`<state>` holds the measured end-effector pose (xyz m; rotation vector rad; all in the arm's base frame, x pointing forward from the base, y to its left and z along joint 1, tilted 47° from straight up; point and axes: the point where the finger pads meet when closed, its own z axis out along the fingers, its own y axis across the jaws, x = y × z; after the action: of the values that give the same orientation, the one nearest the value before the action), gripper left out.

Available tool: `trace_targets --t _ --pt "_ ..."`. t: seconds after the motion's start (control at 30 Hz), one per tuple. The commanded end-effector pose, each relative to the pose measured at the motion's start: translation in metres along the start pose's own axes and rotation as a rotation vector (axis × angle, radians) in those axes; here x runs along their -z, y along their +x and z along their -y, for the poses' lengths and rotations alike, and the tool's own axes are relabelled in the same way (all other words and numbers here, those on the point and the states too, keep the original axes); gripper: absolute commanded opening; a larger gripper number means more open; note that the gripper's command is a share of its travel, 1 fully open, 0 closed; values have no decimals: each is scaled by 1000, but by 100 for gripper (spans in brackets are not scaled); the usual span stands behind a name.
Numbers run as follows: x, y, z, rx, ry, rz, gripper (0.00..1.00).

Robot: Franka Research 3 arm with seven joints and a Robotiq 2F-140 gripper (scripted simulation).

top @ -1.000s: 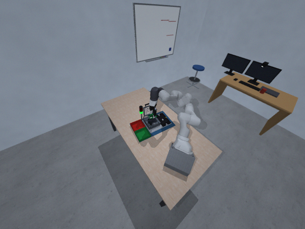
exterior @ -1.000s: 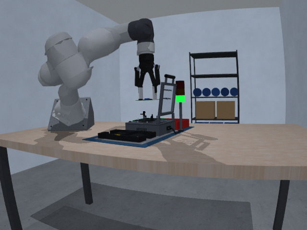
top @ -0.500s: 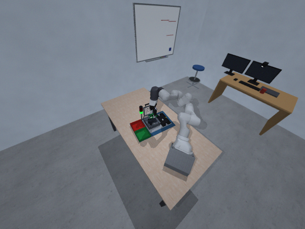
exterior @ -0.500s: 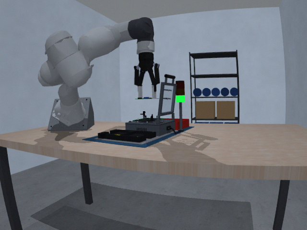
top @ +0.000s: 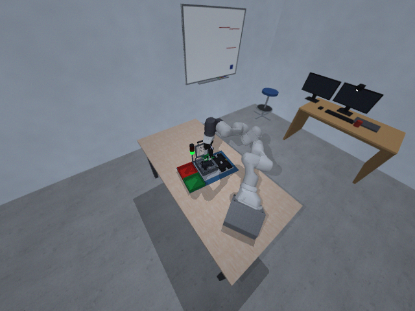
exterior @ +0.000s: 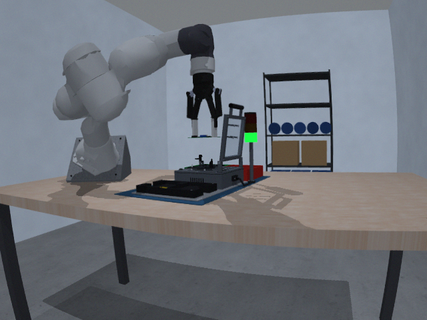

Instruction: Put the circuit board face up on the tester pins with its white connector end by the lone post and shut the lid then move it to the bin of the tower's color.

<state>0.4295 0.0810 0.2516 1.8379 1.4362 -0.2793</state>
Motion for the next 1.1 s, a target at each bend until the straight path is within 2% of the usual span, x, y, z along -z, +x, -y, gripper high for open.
trace_targets --t 0.0,0.2,0.33,0.7,0.77,1.07 --pt "0 2 1 -5 0 2 46" --pt "-2 10 5 -5 0 2 46" --pt "-7 25 13 -5 0 2 46" --pt "-26 89 47 -5 0 2 46" --pt "-26 89 47 -5 0 2 46" --pt "-44 147 77 -5 0 2 46"
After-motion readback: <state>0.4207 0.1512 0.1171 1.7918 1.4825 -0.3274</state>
